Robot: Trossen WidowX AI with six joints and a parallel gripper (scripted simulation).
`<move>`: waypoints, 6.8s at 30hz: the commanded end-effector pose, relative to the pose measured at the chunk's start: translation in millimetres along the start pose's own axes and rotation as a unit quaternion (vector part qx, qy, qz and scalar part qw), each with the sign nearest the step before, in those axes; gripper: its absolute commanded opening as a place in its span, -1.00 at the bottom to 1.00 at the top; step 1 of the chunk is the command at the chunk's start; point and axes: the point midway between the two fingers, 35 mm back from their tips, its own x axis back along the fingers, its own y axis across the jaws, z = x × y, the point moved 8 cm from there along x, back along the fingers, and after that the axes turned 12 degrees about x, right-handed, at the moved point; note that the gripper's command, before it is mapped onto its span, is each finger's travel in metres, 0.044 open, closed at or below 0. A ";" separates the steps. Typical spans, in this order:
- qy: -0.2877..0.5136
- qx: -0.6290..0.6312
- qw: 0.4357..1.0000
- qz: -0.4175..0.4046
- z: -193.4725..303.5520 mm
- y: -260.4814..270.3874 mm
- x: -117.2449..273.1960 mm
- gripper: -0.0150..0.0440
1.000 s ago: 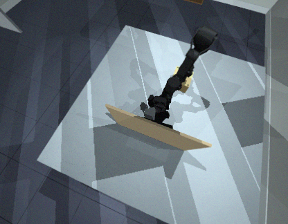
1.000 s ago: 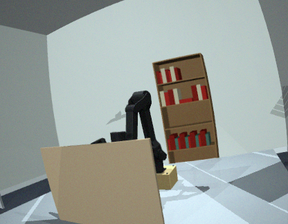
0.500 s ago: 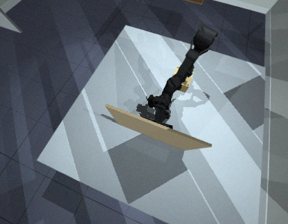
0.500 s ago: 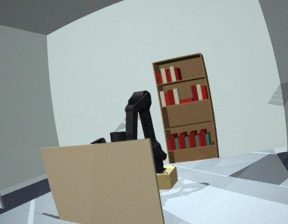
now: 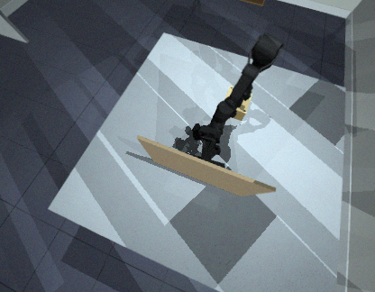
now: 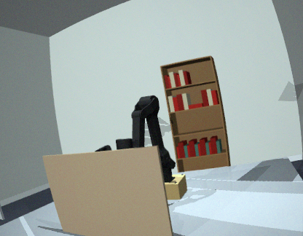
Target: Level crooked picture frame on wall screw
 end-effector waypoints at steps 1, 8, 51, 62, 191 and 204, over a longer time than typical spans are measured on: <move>-0.002 0.003 1.000 -0.001 -0.7 0.9 -1.0 0.39; -0.002 0.003 1.000 -0.001 -0.8 1.0 -1.1 0.39; -0.002 0.003 1.000 -0.001 -0.9 1.9 -1.0 -0.49; -0.002 0.003 1.000 -0.001 -1.6 5.4 -0.8 -0.49; -0.002 0.003 1.000 -0.001 -0.8 17.3 -0.9 -0.49; -0.002 0.003 1.000 -0.001 3.5 17.7 -0.9 -0.49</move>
